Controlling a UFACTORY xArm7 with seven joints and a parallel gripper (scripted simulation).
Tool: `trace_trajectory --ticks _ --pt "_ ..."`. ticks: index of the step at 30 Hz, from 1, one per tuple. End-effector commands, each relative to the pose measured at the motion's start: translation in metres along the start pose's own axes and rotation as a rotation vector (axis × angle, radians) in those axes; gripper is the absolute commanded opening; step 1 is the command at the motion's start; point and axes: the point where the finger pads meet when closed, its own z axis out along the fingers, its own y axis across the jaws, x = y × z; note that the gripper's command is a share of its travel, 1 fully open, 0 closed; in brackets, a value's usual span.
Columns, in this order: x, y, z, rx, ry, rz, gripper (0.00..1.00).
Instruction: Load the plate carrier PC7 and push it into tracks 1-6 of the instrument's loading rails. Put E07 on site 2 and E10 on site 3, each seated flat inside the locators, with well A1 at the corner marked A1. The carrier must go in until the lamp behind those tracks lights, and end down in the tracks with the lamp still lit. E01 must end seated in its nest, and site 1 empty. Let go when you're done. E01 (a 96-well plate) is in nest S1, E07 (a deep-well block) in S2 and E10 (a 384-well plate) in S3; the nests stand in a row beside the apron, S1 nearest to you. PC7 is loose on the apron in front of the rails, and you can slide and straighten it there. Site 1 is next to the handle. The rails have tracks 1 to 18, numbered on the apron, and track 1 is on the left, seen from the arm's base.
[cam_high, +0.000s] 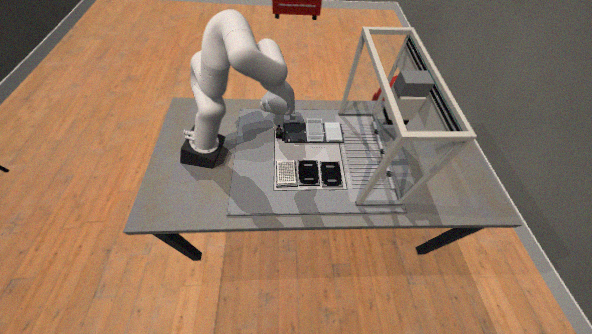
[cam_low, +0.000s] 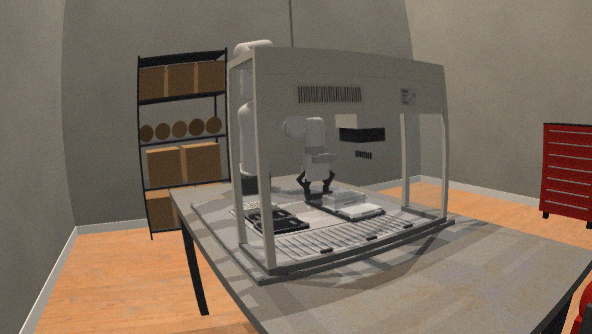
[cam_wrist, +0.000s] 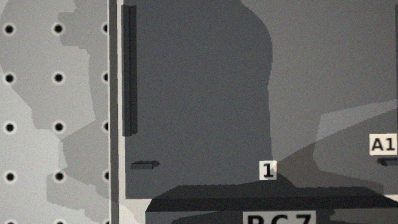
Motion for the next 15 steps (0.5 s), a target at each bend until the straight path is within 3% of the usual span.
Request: trace_trajectory --ticks 1,15 --pt "0.005 -0.001 -0.001 0.002 0.002 0.0 0.82" --pt "0.017 -0.001 -0.001 0.002 0.002 0.0 0.82"
